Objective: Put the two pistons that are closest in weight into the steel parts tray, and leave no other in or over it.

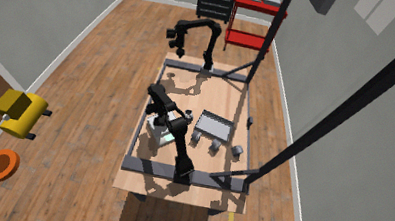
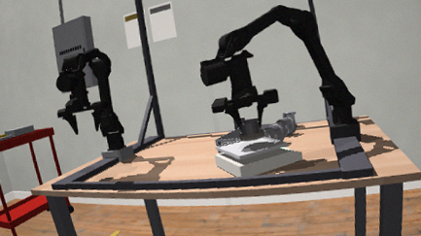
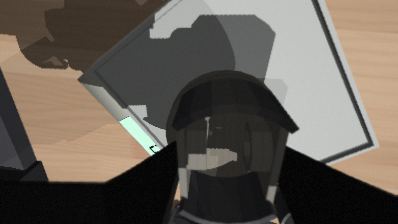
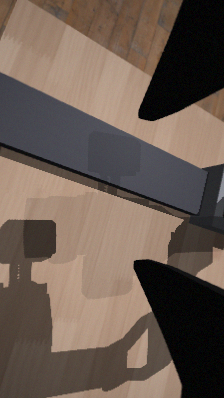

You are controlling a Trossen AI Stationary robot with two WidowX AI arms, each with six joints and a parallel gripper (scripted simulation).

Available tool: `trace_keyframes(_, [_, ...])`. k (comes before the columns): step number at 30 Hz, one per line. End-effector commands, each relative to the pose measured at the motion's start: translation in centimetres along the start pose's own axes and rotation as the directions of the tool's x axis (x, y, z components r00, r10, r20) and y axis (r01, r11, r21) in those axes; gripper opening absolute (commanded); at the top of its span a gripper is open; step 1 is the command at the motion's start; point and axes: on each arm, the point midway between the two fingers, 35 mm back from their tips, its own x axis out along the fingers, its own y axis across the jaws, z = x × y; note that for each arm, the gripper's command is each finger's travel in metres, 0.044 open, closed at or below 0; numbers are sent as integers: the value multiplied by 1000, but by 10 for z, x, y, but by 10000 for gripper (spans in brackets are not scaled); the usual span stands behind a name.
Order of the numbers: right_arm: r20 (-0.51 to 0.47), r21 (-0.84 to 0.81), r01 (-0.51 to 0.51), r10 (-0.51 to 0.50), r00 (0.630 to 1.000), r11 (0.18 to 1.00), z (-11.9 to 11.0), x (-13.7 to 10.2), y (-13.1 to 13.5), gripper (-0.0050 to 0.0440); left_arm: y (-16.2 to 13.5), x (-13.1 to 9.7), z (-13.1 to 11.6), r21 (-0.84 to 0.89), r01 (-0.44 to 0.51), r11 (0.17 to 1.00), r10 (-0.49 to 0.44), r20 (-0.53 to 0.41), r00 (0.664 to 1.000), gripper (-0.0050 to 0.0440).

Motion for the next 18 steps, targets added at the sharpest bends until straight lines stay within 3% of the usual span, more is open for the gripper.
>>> trace_keyframes(1, [32, 1, -3, 2, 999, 1000, 5, -8, 0, 400, -7, -32, -2, 12, 68, 998, -69, 41, 997, 158])
trace_keyframes(18, [32, 1, -3, 2, 999, 1000, 5, -8, 0, 400, -5, -57, -7, 12, 68, 998, -69, 41, 997, 158])
